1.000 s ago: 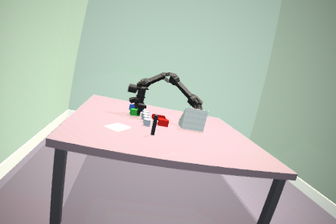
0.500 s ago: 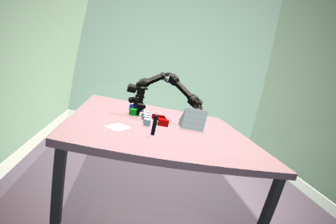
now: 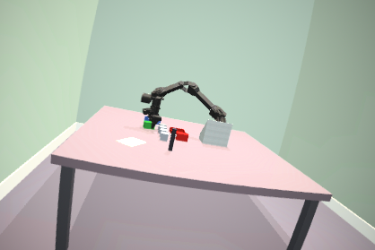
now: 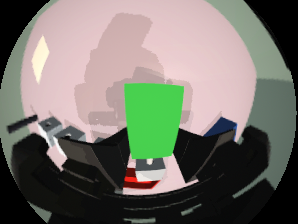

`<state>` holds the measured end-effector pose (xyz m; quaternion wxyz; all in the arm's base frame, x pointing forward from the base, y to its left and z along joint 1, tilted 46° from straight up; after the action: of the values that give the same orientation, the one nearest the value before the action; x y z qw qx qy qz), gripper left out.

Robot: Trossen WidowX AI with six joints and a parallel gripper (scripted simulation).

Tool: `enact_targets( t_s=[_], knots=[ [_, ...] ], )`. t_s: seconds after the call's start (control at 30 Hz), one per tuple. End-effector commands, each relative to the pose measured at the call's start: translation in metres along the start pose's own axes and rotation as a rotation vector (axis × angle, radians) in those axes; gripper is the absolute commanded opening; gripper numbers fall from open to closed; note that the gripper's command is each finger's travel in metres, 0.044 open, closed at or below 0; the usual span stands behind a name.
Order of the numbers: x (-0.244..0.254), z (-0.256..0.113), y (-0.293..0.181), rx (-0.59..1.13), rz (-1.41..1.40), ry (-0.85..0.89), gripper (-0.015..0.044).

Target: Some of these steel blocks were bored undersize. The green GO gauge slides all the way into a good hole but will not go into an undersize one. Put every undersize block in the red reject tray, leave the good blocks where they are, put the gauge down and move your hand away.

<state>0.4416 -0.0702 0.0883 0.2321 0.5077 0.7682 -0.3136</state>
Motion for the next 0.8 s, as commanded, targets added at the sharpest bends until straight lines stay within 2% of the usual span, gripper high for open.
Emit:
enact_targets(
  t_s=[0.0, 0.77],
  knots=[
    [-0.001, -0.003, 0.003, -0.009, 0.005, 0.000, 0.0000],
    [-0.003, -0.003, 0.013, -0.010, 0.006, 0.000, 0.0000]
  ],
)
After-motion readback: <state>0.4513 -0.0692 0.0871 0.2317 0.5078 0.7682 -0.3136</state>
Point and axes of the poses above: the point midway between the two fingers, 35 mm back from their tips, its own z axis out along the fingers, its own x axis across the jaws, y = z × x, the point moved 8 cm from there along -z, back along the fingers, and after that the axes turned 9 degrees about -z, right-handed, at the moved point
